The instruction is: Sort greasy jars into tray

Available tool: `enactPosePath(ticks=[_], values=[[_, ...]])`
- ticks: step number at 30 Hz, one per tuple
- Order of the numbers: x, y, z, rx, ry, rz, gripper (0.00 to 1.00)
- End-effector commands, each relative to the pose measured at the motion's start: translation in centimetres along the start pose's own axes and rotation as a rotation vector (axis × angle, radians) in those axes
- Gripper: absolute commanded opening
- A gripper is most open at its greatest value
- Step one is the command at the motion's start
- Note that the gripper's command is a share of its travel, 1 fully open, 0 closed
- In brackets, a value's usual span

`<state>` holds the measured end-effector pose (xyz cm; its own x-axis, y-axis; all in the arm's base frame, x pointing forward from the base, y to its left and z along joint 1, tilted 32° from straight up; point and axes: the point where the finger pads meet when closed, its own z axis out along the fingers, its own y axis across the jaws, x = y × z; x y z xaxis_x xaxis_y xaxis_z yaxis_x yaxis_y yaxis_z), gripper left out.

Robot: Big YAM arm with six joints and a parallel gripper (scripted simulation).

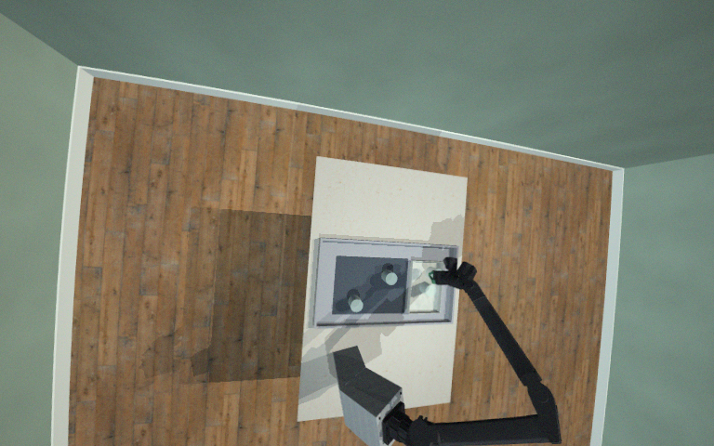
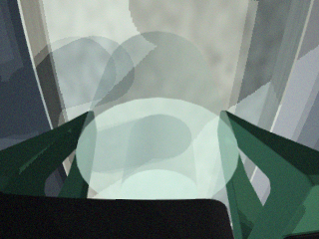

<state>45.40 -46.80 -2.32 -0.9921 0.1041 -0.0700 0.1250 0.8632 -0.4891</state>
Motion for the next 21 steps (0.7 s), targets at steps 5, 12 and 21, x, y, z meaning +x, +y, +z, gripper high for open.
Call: enactPosePath(ticks=[5,12,21], values=[[-1.8,-2.6,0.3,0.033,-0.045,0.017,0.00],[-2.0,-2.6,1.1,0.033,-0.045,0.017,0.00],[-1.8,-2.5,1.7,0.033,-0.045,0.017,0.00]])
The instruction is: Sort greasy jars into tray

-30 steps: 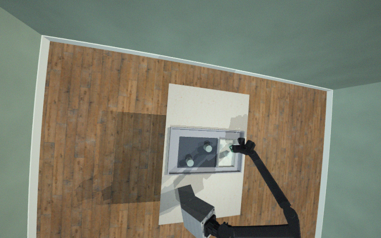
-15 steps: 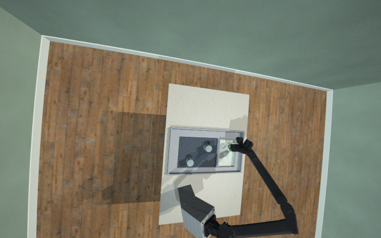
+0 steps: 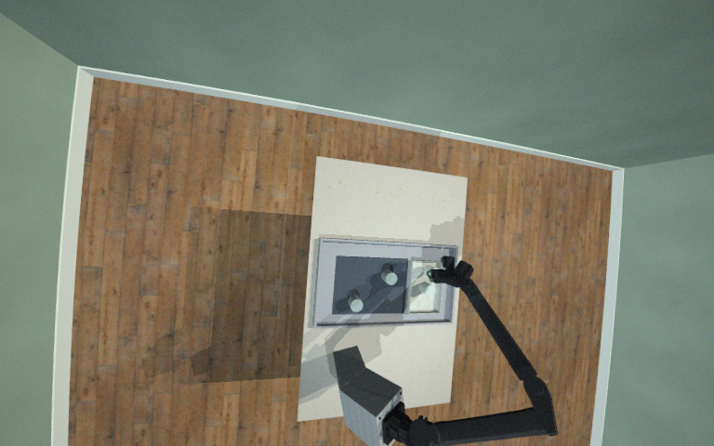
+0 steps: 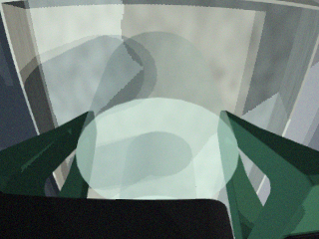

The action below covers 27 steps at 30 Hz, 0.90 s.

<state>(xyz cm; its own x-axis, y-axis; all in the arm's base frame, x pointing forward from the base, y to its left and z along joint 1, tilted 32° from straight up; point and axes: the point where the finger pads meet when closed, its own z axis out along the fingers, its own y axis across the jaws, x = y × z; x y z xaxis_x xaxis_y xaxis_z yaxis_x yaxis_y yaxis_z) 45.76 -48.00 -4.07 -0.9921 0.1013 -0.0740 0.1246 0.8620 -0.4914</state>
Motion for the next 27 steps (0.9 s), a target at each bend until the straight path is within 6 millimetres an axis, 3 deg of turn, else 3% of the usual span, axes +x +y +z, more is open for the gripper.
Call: enactPosePath(ticks=[1,27], values=[[-1.5,-2.4,-0.4,0.031,-0.040,0.017,0.00],[-1.6,-2.5,2.0,0.031,-0.040,0.017,0.00]])
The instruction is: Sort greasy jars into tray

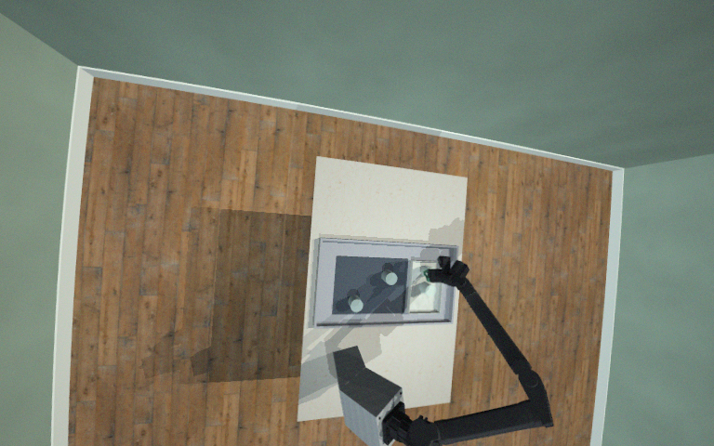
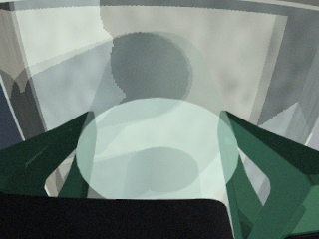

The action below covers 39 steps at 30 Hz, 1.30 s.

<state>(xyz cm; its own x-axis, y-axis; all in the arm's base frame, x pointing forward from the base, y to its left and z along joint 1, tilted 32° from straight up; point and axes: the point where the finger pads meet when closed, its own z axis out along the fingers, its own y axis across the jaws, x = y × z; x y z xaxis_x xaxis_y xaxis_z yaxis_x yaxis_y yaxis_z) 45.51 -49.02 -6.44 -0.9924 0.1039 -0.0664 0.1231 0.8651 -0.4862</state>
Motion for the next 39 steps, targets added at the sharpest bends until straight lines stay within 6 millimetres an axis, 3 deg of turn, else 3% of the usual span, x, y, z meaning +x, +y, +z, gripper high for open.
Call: enactPosePath(ticks=[1,6,7,20,39], values=[[-1.9,-2.7,-0.5,0.037,-0.048,0.019,0.00],[-1.9,-2.7,-0.5,0.037,-0.048,0.019,0.00],[-1.9,-2.7,-0.5,0.037,-0.048,0.019,1.00],[-1.9,-2.7,-0.5,0.037,-0.048,0.019,1.00],[-1.6,-2.5,-7.0,0.037,-0.048,0.019,1.00]])
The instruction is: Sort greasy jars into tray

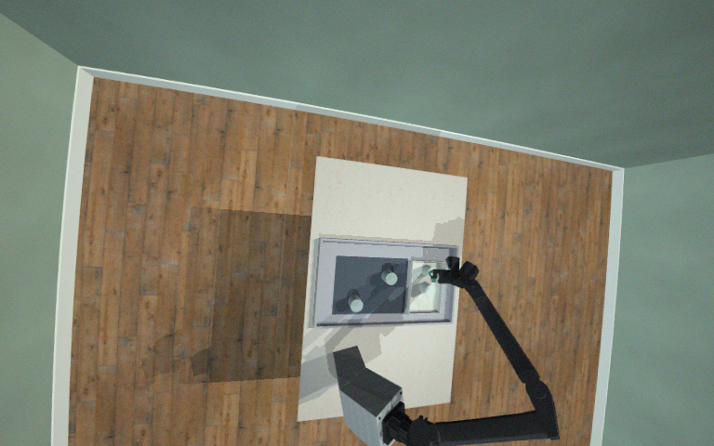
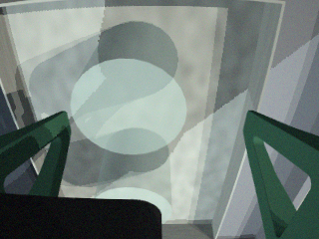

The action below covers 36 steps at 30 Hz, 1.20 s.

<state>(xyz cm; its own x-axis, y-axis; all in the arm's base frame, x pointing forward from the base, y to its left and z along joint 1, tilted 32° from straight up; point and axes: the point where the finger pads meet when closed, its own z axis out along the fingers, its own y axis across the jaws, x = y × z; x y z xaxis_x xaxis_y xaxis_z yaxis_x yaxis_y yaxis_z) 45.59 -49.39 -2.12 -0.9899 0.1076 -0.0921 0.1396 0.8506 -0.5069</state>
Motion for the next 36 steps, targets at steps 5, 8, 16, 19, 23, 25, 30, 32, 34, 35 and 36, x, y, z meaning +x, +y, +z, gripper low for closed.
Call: enactPosePath(ticks=[5,8,16,19,23,25,30,32,34,35,36], values=[[-1.2,-0.1,-5.3,0.011,-0.027,0.003,1.00],[-1.2,-0.1,-5.7,0.011,-0.027,0.003,1.00],[-1.2,-0.1,-5.7,0.011,-0.027,0.003,1.00],[-1.2,-0.1,-5.7,0.011,-0.027,0.003,1.00],[-1.2,-0.1,-5.7,0.011,-0.027,0.003,1.00],[-1.2,-0.1,-5.7,0.011,-0.027,0.003,1.00],[-1.2,-0.1,-5.7,0.011,-0.027,0.003,1.00],[-1.2,-0.1,-5.7,0.011,-0.027,0.003,1.00],[-1.2,-0.1,-5.7,0.011,-0.027,0.003,1.00],[-1.2,-0.1,-5.7,0.011,-0.027,0.003,1.00],[-1.2,-0.1,-5.7,0.011,-0.027,0.003,1.00]])
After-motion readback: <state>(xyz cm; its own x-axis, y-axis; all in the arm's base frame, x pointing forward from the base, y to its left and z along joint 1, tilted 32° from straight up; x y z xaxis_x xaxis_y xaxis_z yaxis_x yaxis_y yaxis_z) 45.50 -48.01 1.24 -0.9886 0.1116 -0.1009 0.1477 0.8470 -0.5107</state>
